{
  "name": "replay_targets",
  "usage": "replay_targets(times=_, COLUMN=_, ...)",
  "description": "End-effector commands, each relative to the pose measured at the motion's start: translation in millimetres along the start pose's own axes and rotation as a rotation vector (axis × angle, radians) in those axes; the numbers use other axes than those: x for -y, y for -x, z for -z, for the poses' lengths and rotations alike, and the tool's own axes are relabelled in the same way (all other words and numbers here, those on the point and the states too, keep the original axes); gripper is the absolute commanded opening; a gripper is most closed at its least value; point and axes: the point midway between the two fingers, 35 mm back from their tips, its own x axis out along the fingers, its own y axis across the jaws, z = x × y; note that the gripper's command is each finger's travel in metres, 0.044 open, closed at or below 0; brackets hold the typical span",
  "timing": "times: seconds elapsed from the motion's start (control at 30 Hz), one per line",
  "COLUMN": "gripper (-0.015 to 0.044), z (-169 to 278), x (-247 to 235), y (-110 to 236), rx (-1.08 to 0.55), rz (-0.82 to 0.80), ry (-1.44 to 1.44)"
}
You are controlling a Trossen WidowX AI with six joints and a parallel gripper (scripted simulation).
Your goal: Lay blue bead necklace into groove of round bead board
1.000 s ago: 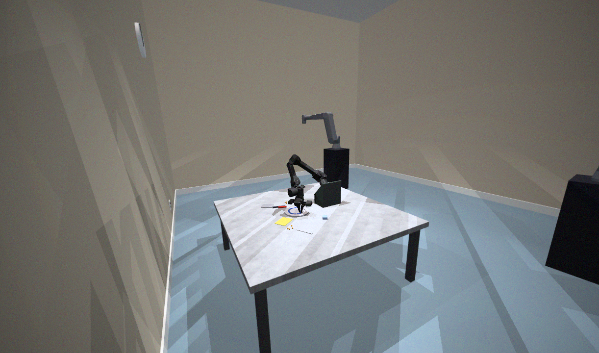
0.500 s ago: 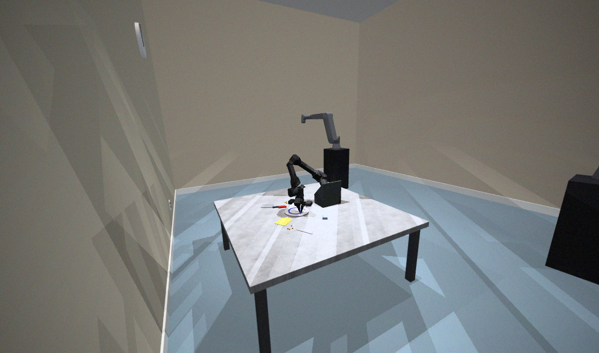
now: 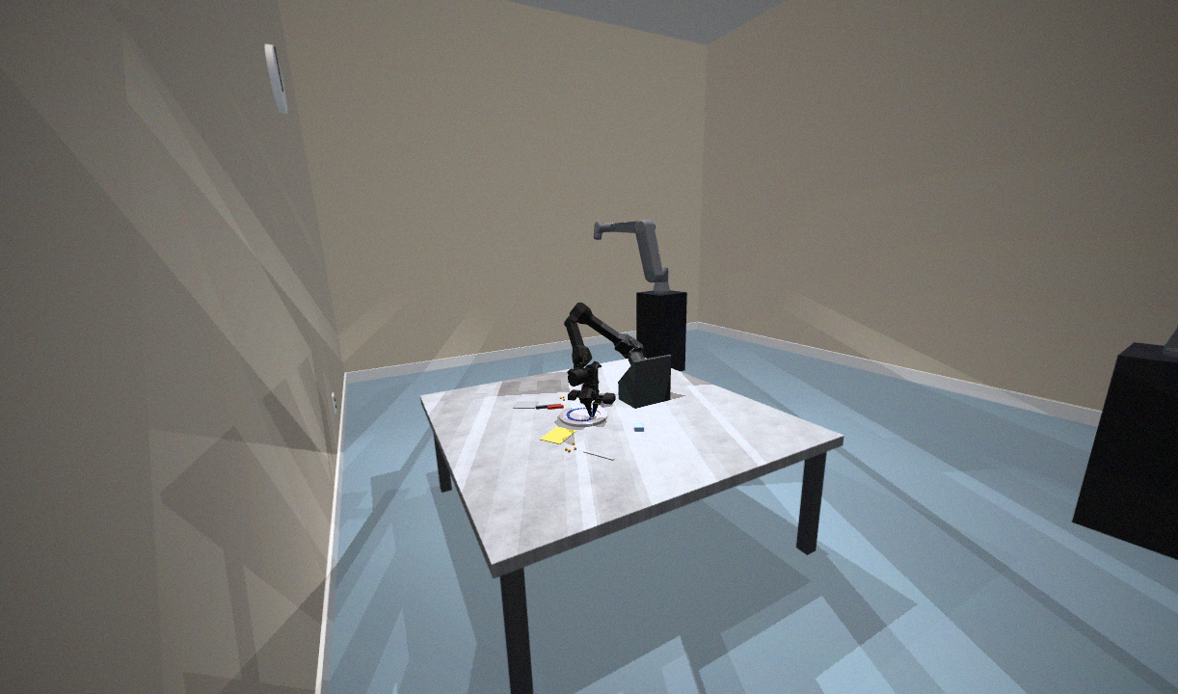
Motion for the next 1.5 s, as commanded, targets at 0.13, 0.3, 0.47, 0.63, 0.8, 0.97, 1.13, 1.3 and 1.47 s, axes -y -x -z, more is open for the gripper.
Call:
replay_targets(times=0.13, gripper=0.0000, z=-0.3, x=-3.0, y=-4.2, rx=-0.003, rz=-0.002, ry=0.002)
replay_targets(times=0.3, gripper=0.0000, z=-0.2, x=-3.0, y=-9.1, rx=-0.003, rz=-0.002, ry=0.002)
replay_targets(times=0.47, gripper=0.0105, z=-0.9, x=-1.1, y=-6.1, rx=0.002, rz=-0.002, ry=-0.006)
replay_targets(times=0.63, gripper=0.0236, z=-0.9, x=-1.1, y=-6.1, rx=0.002, rz=-0.002, ry=-0.006)
replay_targets(times=0.8, gripper=0.0367, z=-0.7, x=-1.7, y=-4.4, rx=0.000, rz=-0.002, ry=-0.004)
replay_targets(times=0.97, gripper=0.0440, z=0.3, x=-2.4, y=-2.1, rx=-0.003, rz=-0.003, ry=0.001)
replay_targets(times=1.13, gripper=0.0440, z=0.3, x=-2.5, y=-0.7, rx=-0.003, rz=-0.002, ry=0.002)
replay_targets(times=1.3, gripper=0.0440, z=0.3, x=-2.5, y=-0.7, rx=-0.003, rz=-0.002, ry=0.002)
replay_targets(times=1.47, gripper=0.0440, z=0.3, x=-2.5, y=-0.7, rx=-0.003, rz=-0.002, ry=0.002)
